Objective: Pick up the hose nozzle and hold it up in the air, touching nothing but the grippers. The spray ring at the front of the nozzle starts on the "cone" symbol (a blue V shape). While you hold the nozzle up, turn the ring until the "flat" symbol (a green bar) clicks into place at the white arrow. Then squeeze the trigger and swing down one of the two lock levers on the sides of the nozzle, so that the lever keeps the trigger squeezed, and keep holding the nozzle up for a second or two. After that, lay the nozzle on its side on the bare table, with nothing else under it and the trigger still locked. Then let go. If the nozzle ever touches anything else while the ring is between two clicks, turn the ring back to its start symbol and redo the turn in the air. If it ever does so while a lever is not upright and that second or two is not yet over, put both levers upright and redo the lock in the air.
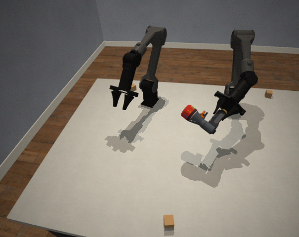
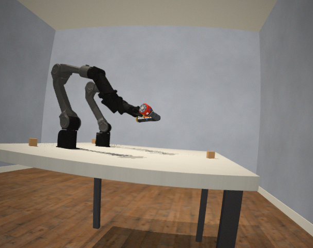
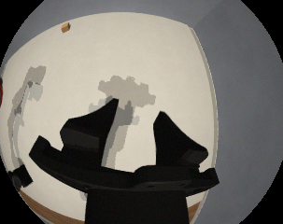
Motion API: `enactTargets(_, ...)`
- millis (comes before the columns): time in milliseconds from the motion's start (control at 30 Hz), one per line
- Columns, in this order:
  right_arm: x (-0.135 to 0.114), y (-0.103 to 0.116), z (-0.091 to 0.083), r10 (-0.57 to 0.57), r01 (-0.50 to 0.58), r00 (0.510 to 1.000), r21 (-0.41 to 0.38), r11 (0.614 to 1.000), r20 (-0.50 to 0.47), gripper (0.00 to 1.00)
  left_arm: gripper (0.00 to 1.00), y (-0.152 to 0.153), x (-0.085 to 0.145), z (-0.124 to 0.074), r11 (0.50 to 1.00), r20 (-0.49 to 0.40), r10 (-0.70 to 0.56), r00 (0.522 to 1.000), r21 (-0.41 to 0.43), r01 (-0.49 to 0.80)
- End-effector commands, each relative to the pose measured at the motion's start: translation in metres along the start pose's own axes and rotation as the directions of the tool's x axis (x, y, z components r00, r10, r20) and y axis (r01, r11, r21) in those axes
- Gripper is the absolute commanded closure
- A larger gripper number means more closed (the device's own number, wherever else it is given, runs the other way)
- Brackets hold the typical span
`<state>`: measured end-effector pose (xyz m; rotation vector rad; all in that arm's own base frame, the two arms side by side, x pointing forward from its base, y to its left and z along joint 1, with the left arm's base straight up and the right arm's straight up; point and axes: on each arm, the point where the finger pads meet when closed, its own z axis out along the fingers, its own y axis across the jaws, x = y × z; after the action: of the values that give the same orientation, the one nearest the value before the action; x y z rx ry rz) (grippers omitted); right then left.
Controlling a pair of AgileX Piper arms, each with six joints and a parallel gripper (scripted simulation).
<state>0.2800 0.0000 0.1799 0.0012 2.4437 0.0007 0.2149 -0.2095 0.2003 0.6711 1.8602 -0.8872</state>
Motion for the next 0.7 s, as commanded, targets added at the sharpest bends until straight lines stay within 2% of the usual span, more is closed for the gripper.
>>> enactTargets(0, -0.001, 0.000, -0.001, 0.000, 0.000, 1.000, 0.000, 1.000, 0.004, 0.00, 0.52, -0.001, -0.002, 0.000, 1.000, 0.010, -0.002, 1.000, 0.005, 0.002)
enactTargets(467, -0.001, 0.000, -0.001, 0.000, 0.000, 1.000, 0.000, 1.000, 0.004, 0.00, 0.52, -0.002, -0.001, 0.000, 1.000, 0.008, -0.001, 1.000, 0.006, 0.001)
enactTargets(567, -0.007, -0.003, 0.001, -0.050, 0.049, 0.998, 0.019, 0.999, 0.033, 0.00, 0.52, -0.002, -0.001, 0.000, 1.000, 0.008, -0.001, 1.000, 0.006, 0.001)
enactTargets(667, -0.023, -0.007, 0.004, -0.150, 0.144, 0.984, 0.060, 0.988, 0.094, 0.00, 0.52, -0.002, -0.001, 0.000, 1.000, 0.008, -0.001, 1.000, 0.006, 0.001)
